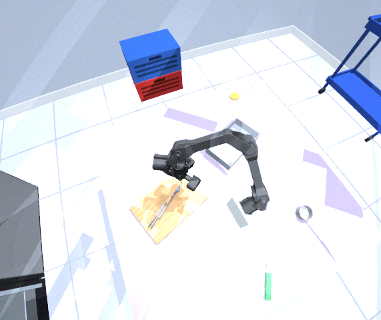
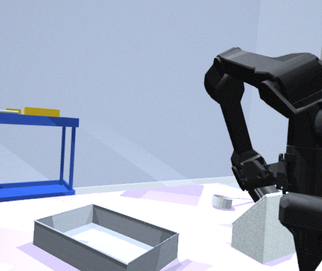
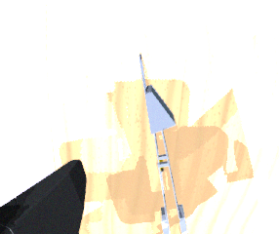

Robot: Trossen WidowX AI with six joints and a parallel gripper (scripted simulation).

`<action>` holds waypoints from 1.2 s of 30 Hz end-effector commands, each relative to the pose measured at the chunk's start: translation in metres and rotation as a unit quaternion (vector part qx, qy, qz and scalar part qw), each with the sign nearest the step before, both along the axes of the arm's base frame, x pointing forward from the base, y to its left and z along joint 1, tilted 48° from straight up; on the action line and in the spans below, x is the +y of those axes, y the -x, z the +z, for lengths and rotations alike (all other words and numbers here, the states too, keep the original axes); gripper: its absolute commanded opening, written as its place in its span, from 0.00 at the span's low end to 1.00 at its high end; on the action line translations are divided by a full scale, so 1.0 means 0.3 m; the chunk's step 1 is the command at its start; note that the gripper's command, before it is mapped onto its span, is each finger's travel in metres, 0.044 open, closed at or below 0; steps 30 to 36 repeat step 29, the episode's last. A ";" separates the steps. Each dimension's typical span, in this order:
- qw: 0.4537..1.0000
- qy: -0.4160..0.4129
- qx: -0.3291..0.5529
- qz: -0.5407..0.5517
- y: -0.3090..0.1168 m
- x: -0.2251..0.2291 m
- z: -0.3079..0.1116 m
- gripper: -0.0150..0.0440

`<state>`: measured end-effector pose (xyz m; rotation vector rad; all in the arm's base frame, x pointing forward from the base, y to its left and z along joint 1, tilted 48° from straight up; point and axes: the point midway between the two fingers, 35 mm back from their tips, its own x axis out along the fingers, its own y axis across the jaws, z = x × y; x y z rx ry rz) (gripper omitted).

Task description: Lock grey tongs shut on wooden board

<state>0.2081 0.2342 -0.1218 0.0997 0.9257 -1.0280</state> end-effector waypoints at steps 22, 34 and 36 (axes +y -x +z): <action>1.000 0.005 0.002 -0.001 0.023 0.068 0.270 1.00; 1.000 0.005 0.002 -0.001 0.023 0.068 0.270 1.00; 1.000 0.005 0.002 -0.001 0.023 0.068 0.270 1.00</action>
